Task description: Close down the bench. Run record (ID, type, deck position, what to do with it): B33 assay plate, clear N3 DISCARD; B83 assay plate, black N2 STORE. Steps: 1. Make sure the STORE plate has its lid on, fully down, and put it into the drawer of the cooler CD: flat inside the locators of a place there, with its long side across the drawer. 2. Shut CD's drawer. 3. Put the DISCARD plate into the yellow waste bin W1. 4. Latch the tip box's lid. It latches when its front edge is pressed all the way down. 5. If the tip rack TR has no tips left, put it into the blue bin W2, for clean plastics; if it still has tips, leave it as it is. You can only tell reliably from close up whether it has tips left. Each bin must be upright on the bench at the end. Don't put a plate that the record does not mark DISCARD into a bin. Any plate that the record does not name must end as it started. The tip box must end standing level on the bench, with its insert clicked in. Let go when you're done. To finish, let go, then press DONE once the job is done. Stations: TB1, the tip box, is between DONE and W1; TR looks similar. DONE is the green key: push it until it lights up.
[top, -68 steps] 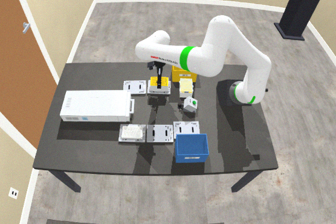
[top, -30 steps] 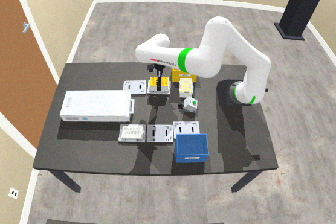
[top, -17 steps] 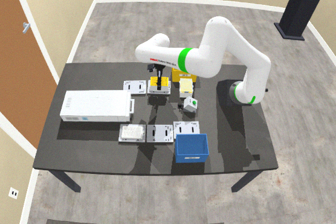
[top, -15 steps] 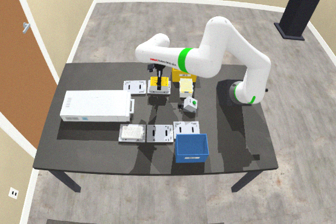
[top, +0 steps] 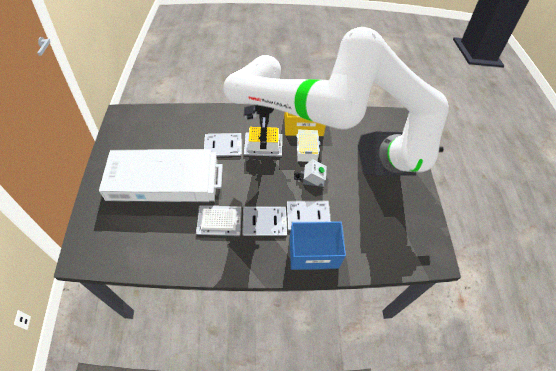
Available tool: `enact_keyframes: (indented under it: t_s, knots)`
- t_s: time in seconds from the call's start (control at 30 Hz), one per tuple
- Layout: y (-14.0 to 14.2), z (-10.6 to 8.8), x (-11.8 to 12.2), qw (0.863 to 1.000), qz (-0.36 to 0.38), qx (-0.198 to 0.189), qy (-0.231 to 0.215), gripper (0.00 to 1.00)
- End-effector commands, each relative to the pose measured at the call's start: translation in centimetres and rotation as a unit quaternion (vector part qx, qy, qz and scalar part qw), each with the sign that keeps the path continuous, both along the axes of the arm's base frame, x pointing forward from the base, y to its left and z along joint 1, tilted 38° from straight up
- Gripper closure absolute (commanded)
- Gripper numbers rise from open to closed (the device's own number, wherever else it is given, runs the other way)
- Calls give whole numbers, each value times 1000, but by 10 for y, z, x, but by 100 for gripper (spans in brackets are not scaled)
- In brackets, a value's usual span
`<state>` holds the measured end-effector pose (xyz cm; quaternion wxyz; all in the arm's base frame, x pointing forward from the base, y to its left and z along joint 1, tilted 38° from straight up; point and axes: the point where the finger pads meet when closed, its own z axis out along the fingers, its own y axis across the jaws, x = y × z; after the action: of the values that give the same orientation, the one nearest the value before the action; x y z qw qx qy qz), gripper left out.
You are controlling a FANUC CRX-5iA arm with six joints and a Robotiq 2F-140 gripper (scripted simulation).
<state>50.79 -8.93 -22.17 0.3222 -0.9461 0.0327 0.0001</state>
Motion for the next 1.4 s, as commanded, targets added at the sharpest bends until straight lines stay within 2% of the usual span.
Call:
enact_keyframes:
  t_s: [0.0,1.37]
  knots:
    - [-1,1,0,1000,0,-1,-1,90]
    - [-6,7,0,1000,0,-1,-1,90]
